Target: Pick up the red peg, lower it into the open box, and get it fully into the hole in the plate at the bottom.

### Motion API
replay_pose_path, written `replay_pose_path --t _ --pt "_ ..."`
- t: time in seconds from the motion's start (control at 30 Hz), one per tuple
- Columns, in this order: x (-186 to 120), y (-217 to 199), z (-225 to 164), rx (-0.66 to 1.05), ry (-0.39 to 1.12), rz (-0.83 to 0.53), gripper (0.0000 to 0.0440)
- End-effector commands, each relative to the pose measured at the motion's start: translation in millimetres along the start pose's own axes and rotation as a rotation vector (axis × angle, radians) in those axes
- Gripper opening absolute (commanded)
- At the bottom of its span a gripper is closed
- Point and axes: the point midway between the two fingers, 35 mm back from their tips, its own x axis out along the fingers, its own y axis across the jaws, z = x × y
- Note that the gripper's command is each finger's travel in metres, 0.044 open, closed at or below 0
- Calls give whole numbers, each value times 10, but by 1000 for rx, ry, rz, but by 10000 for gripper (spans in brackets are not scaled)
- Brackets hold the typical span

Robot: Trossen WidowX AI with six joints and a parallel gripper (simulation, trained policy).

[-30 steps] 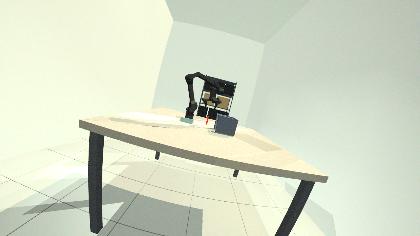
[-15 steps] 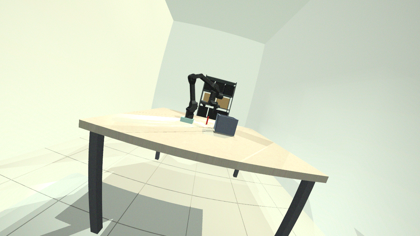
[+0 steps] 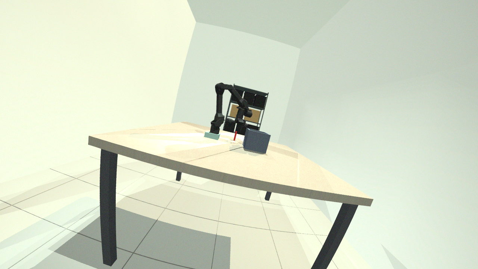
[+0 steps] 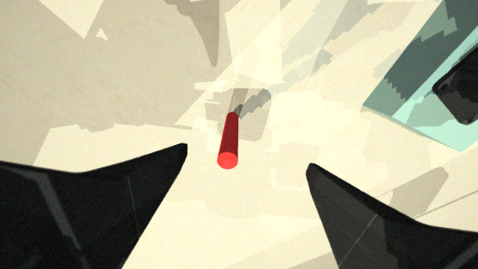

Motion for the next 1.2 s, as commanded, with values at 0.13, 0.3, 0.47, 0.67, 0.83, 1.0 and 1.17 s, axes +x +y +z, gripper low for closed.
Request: replay_pose_path --t 0.13,0.3,0.47,0.67,0.83,1.0,1.17 --pt "222 12 45 25 -17 -1 436" --pt "323 40 53 28 -24 9 370" --pt "392 106 50 20 -26 19 243" --pt "422 199 32 -4 -23 36 90" --pt "385 282 -6 -25 -8 61 0" --pt "228 382 -79 -16 33 110 0" --pt "52 480 -134 -14 70 167 0"
